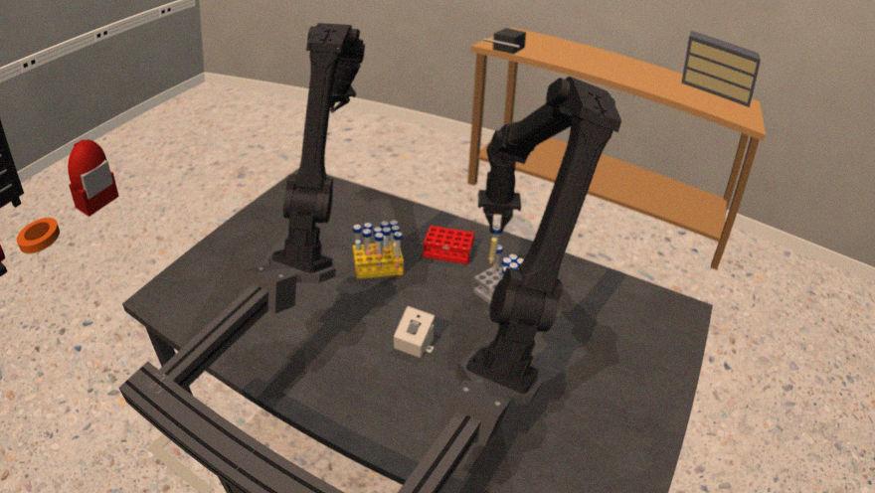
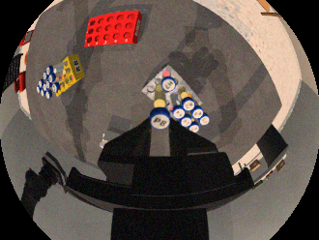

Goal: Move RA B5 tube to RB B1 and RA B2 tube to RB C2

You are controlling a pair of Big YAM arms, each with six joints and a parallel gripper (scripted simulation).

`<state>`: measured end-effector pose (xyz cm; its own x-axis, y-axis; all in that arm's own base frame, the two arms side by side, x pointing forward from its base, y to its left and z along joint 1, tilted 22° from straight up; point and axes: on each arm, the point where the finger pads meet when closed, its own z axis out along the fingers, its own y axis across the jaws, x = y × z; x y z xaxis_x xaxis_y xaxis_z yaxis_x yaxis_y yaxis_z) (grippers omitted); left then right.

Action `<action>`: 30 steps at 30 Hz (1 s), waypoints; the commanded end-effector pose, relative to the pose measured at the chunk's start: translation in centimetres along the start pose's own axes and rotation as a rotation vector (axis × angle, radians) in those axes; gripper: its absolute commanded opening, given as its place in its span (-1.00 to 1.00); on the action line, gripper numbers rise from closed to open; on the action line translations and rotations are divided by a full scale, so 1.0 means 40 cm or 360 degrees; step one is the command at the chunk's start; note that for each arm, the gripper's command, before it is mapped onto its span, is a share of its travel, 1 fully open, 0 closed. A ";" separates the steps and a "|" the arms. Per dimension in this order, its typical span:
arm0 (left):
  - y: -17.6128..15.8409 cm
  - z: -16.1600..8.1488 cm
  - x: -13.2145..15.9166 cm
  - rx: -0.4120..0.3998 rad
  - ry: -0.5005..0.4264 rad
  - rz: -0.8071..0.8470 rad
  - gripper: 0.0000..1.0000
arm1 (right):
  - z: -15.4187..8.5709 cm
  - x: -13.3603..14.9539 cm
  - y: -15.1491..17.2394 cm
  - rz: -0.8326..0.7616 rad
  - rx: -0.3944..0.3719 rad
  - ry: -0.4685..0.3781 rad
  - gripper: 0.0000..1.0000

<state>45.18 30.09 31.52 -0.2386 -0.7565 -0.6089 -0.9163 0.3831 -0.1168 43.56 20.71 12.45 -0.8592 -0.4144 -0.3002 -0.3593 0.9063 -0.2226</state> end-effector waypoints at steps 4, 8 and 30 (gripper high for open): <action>-0.013 -0.032 -0.037 0.0034 -0.0049 -0.0021 -0.40 | 0.014 -0.004 0.002 -0.0008 -0.0004 -0.0014 -1.00; -0.013 -0.032 -0.037 0.0034 -0.0049 -0.0021 -0.40 | 0.015 -0.003 0.002 -0.0008 -0.0004 -0.0015 -1.00; -0.013 -0.032 -0.037 0.0034 -0.0049 -0.0021 -0.40 | 0.035 0.006 -0.001 -0.0006 -0.0002 -0.0010 -1.00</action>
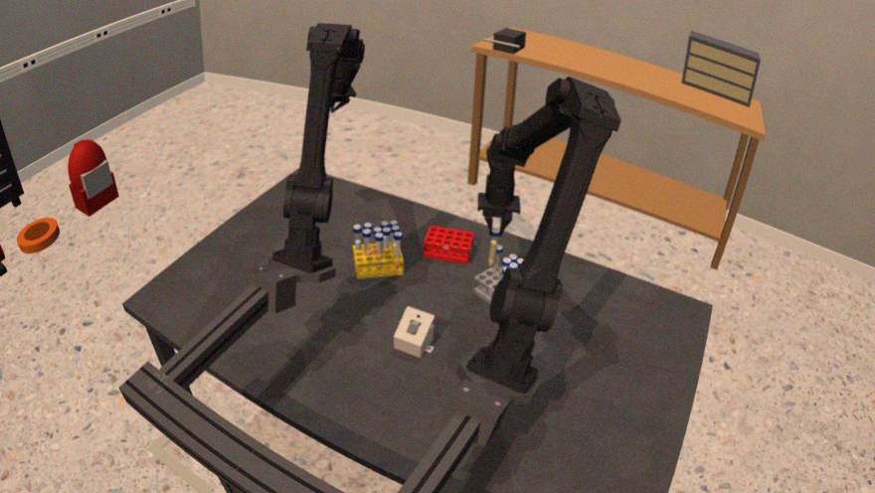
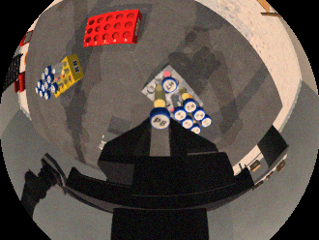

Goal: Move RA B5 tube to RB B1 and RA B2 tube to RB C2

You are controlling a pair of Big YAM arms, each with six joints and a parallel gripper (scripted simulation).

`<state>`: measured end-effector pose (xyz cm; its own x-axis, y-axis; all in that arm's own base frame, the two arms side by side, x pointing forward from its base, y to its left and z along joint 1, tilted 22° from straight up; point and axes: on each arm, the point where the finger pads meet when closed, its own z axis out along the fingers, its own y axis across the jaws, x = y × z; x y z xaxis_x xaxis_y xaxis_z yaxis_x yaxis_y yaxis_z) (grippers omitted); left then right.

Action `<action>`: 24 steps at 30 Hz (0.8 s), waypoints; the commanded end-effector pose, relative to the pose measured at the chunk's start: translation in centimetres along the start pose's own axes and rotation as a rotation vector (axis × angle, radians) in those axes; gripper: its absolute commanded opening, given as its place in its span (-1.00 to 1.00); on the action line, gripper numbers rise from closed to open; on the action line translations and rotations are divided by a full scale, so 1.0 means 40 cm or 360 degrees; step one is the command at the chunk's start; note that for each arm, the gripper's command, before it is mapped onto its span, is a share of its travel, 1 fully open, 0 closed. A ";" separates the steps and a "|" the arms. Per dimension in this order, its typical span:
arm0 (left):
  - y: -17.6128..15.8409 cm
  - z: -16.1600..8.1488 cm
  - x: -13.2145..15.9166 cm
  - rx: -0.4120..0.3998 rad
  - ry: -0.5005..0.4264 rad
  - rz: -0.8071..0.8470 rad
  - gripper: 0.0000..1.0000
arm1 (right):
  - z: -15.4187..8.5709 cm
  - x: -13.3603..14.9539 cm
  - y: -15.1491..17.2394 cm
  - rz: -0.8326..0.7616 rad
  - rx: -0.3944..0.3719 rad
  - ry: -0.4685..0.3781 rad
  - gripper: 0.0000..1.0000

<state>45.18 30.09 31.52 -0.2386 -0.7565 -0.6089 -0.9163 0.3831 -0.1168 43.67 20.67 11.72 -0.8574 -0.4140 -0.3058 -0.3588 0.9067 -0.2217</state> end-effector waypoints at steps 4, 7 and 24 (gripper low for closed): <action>-0.013 -0.032 -0.037 0.0034 -0.0049 -0.0021 -0.40 | 0.027 0.005 -0.005 -0.0006 0.0001 0.0009 -1.00; -0.013 -0.032 -0.037 0.0034 -0.0049 -0.0021 -0.40 | 0.019 -0.005 -0.011 0.0003 0.0001 -0.0009 -1.00; -0.013 -0.032 -0.037 0.0034 -0.0049 -0.0021 -0.40 | 0.039 0.003 -0.008 -0.0003 0.0001 0.0005 -1.00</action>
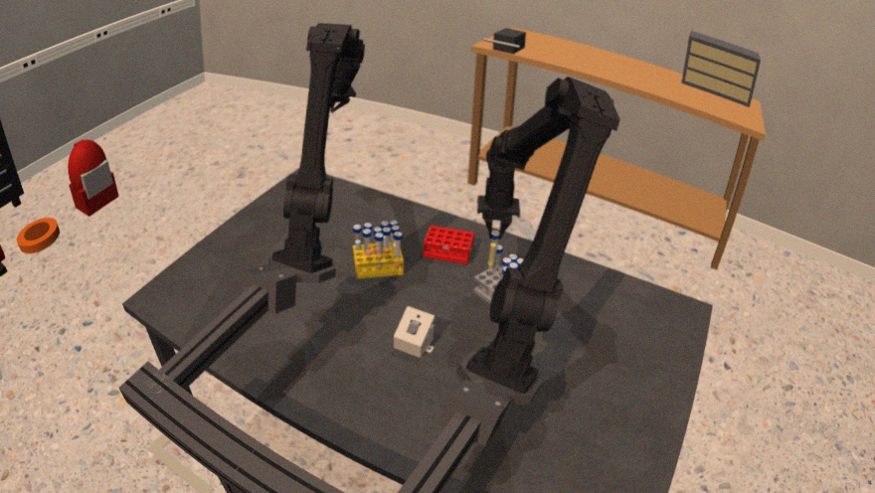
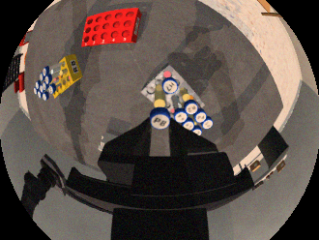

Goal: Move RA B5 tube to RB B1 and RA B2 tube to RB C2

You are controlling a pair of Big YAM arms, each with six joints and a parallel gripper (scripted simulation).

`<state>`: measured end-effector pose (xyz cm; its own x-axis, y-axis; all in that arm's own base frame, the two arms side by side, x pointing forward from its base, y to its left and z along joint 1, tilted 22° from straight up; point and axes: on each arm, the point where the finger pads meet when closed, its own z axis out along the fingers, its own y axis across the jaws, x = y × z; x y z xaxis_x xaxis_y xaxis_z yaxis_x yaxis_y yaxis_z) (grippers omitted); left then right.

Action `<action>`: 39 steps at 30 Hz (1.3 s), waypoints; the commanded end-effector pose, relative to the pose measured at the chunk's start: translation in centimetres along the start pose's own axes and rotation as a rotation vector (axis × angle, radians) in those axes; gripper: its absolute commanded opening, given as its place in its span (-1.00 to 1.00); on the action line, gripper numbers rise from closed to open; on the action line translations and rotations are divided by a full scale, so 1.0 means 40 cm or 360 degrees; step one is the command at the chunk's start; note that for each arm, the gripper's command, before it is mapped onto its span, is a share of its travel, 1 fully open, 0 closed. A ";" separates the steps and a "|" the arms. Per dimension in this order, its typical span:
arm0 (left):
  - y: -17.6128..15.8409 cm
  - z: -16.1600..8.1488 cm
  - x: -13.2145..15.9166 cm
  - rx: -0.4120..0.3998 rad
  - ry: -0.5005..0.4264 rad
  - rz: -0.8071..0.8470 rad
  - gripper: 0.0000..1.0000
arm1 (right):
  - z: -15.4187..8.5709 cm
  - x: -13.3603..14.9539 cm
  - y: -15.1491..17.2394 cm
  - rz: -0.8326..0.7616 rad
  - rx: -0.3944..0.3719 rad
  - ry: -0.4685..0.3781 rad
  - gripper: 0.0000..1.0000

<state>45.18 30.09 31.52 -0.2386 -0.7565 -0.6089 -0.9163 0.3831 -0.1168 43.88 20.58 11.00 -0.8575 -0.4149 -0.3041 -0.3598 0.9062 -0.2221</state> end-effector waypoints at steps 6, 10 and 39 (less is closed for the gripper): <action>-0.013 -0.032 -0.037 0.0034 -0.0049 -0.0021 -0.40 | 0.010 -0.003 -0.006 0.0001 -0.0002 -0.0017 -1.00; -0.013 -0.032 -0.037 0.0034 -0.0049 -0.0021 -0.40 | 0.026 0.003 -0.006 -0.0003 0.0000 0.0001 -1.00; -0.013 -0.032 -0.037 0.0034 -0.0049 -0.0021 -0.40 | 0.049 0.003 -0.007 -0.0003 0.0001 0.0004 -1.00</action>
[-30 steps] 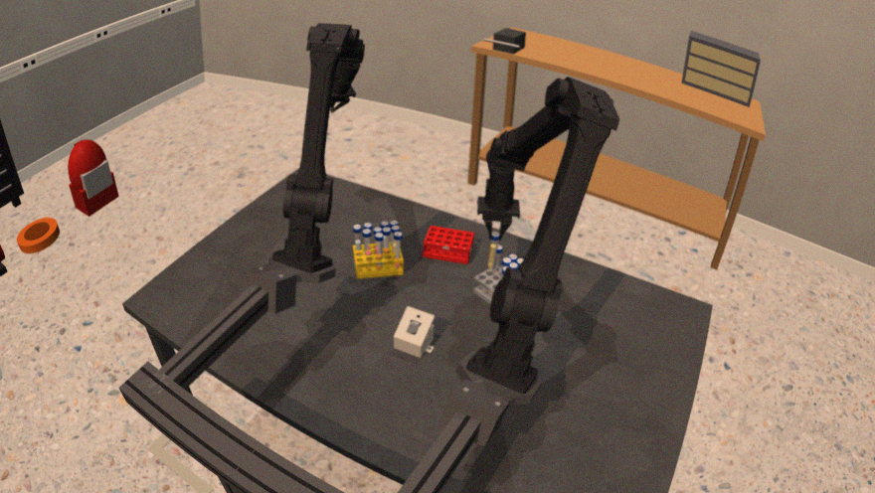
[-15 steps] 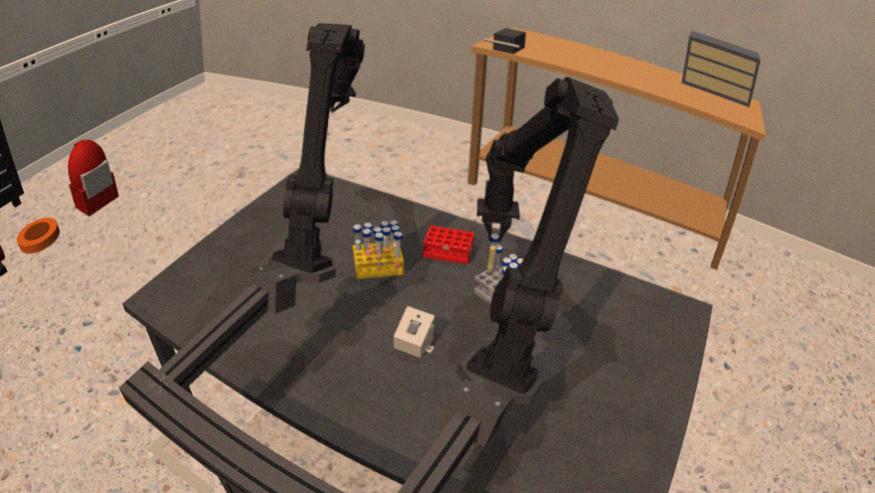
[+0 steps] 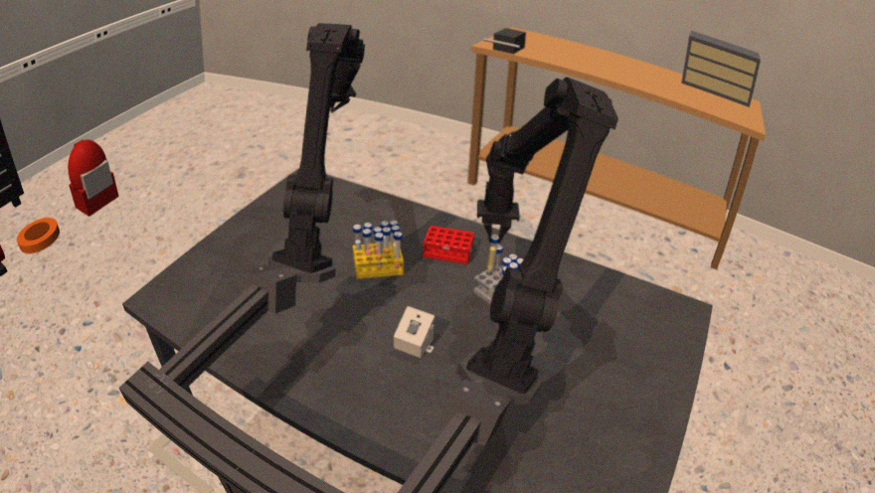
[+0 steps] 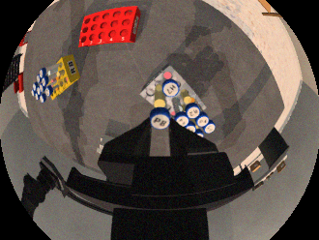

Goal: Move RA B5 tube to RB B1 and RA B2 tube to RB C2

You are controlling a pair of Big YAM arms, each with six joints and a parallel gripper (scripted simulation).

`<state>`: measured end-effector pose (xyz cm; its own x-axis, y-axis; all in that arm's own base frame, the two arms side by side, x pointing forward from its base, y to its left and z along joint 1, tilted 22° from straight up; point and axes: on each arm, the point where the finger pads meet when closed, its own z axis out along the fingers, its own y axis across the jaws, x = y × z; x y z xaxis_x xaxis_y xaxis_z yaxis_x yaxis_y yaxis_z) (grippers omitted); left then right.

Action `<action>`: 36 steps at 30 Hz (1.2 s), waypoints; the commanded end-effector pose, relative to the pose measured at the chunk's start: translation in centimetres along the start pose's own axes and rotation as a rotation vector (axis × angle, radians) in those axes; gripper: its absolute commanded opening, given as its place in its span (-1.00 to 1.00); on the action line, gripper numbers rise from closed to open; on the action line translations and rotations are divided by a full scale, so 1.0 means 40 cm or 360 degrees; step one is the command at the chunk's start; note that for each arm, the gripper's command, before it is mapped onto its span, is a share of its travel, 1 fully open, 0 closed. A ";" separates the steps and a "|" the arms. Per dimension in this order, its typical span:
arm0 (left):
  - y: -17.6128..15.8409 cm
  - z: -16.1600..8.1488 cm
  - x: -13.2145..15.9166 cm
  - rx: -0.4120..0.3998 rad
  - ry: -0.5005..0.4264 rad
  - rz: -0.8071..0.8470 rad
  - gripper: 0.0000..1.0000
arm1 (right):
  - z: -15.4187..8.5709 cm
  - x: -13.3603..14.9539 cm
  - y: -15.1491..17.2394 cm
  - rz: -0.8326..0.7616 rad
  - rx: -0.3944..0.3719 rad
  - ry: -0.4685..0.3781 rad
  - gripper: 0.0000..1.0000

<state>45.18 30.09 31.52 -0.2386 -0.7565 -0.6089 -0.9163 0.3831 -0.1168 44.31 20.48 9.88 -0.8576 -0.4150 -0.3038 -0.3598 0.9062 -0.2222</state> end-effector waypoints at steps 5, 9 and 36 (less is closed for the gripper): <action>-0.013 -0.032 -0.037 0.0034 -0.0049 -0.0021 -0.40 | 0.022 -0.002 -0.010 0.0002 0.0002 0.0000 -1.00; -0.013 -0.032 -0.037 0.0034 -0.0049 -0.0021 -0.40 | 0.026 0.000 -0.007 -0.0002 0.0000 0.0000 -1.00; -0.013 -0.032 -0.037 0.0034 -0.0049 -0.0021 -0.40 | 0.029 -0.072 -0.001 0.0010 -0.0006 -0.0063 -1.00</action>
<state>45.18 30.09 31.52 -0.2386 -0.7565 -0.6089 -0.9163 0.3831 -0.1168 44.77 20.43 8.13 -0.8616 -0.4163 -0.2905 -0.3615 0.9049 -0.2247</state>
